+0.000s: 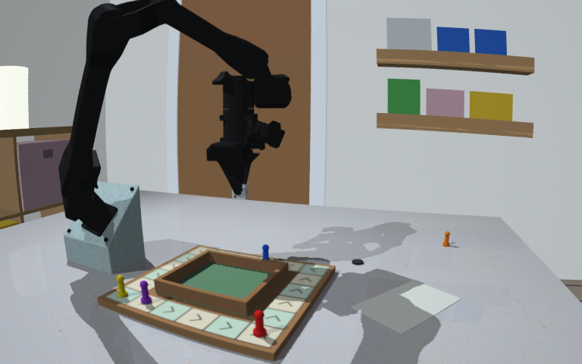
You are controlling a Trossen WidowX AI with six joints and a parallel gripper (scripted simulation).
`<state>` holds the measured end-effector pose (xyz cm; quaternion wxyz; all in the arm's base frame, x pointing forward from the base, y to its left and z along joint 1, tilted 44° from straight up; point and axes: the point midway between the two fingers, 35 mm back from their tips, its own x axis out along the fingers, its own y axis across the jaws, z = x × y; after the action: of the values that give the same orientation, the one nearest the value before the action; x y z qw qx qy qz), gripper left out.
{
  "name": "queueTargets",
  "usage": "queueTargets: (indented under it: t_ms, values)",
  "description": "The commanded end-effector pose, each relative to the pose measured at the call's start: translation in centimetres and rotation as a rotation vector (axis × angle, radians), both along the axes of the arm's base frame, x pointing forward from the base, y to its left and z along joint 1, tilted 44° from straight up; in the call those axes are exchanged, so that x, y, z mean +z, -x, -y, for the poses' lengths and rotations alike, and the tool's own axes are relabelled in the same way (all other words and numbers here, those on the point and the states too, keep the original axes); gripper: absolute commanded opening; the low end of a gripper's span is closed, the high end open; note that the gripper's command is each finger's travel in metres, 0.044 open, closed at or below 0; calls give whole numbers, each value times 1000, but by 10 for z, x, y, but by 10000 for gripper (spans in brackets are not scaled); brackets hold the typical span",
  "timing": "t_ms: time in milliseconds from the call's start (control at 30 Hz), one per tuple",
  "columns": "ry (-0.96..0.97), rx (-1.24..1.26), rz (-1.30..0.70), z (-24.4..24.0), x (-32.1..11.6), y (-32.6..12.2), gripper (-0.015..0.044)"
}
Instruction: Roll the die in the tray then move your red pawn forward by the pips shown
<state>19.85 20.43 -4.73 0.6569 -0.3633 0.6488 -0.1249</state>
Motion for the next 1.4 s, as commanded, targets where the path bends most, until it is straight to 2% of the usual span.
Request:
queueTargets:
  t_ms: [0,1367]
  values:
    - [18,95,-76,11,7,-8,0]
    - [193,920,-786,110,65,-61,0]
